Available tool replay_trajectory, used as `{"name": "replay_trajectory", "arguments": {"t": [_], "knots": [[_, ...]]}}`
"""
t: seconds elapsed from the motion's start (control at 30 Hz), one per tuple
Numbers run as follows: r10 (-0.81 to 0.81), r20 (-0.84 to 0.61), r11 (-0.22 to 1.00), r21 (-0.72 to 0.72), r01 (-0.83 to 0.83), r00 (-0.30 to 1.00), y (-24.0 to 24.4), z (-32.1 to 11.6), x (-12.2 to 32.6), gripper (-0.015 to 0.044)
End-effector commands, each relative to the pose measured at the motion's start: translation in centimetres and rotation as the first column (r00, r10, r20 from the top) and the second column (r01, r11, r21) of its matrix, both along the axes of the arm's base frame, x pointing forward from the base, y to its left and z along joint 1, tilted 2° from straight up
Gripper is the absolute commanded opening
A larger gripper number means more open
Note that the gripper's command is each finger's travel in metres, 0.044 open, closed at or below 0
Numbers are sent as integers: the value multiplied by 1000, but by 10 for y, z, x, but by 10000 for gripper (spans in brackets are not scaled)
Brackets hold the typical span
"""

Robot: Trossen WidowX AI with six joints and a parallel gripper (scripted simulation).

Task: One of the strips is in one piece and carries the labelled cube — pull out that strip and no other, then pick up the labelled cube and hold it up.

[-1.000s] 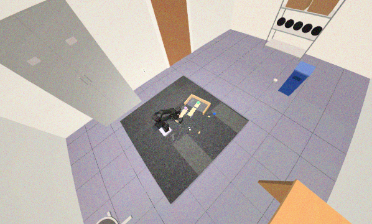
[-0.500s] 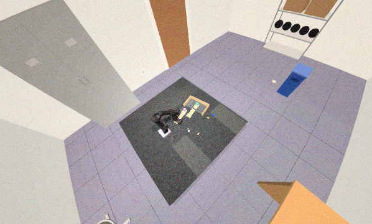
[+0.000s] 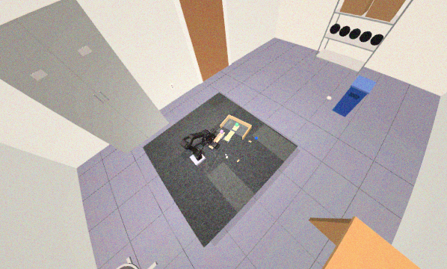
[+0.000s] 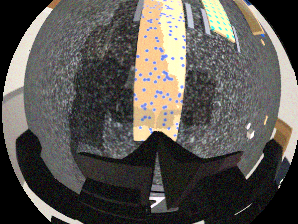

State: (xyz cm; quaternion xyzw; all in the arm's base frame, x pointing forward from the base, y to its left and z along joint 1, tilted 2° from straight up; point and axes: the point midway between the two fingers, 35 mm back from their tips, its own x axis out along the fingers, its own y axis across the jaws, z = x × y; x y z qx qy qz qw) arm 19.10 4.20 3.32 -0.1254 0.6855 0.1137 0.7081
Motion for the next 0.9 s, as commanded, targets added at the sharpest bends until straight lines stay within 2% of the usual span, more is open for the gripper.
{"name": "replay_trajectory", "arguments": {"t": [0.0,0.07,0.23,0.63,0.87], "knots": [[5,8,1000,3,-5,1000,2,18,5,0],[5,8,1000,3,-5,1000,2,18,5,0],[101,8,995,-1,-101,995,9,17,26,131],[103,11,995,0,-103,995,20,21,58,440],[103,12,995,0,-103,995,28,23,78,440]]}}
